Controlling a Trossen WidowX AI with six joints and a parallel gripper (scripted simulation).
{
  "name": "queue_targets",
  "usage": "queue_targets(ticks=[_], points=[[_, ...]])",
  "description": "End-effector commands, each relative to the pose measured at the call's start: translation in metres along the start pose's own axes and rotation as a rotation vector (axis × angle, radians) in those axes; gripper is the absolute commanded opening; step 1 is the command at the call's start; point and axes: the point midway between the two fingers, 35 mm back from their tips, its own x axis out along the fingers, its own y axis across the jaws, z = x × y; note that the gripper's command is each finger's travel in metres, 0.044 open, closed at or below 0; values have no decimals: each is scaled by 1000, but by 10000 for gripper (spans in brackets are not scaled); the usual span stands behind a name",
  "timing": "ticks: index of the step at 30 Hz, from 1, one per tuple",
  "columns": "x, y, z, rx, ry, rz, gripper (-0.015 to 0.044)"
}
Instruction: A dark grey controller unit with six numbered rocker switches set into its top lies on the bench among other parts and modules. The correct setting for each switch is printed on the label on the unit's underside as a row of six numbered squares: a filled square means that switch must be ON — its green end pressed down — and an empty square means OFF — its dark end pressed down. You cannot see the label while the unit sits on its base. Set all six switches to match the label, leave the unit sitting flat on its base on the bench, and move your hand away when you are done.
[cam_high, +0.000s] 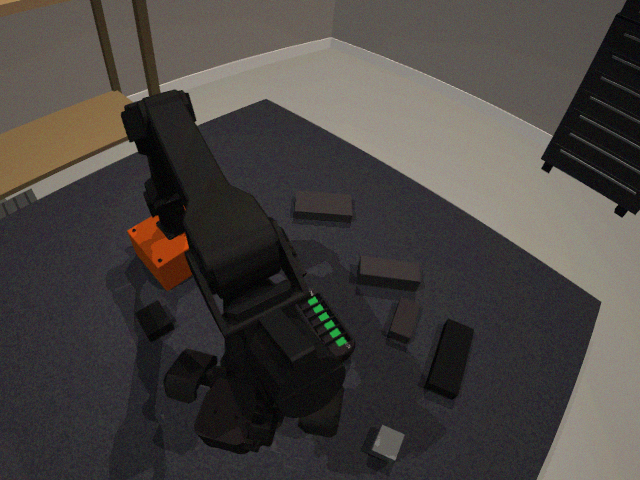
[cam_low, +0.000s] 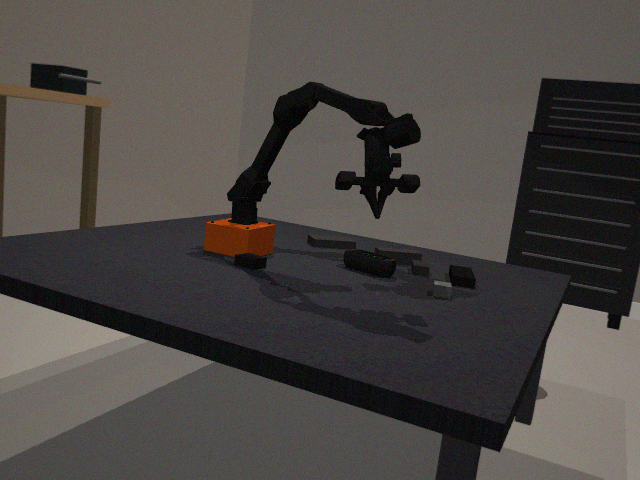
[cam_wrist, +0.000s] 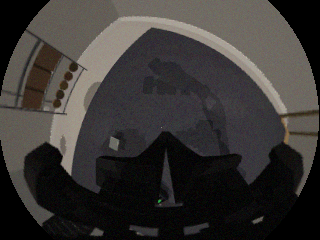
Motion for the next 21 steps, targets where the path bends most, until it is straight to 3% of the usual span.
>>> queue_targets(ticks=[1,9,17,21], points=[[7,36,-42,-137,69,-7,0],[16,96,-156,-454,208,-67,0],[14,121,-274,-770,305,-156,0],[14,122,-284,-796,311,-165,0]])
